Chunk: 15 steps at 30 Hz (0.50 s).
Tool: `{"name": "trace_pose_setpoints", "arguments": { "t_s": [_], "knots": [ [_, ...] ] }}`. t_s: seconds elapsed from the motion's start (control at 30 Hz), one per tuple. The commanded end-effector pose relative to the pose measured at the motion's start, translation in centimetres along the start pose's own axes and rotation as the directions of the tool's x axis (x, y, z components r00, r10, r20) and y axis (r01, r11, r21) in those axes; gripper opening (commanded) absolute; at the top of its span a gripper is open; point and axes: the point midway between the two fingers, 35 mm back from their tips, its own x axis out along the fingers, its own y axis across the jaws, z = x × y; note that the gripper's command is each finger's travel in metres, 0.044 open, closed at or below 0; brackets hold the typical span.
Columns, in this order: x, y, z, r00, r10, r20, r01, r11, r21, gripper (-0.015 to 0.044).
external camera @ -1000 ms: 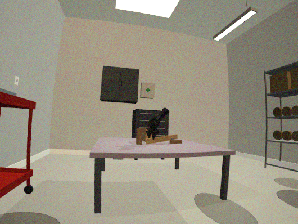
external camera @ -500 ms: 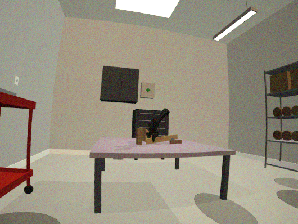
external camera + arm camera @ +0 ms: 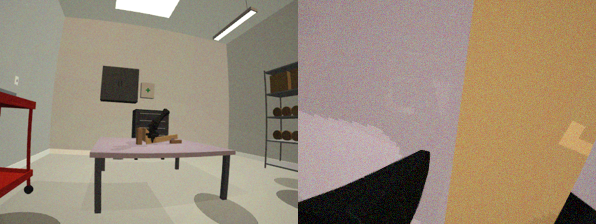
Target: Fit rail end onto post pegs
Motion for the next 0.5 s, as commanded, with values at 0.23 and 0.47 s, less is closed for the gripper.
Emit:
{"name": "trace_pose_setpoints", "arguments": {
  "t_s": [0.23, 0.47],
  "knots": [
    [0.05, -0.06, 0.07, 1.0, -0.004, 0.005, 0.004, 1.0, 0.001, 0.0013],
    [0.05, -0.06, 0.07, 1.0, -0.004, 0.005, 0.004, 1.0, 0.001, 0.0]
  ]
}}
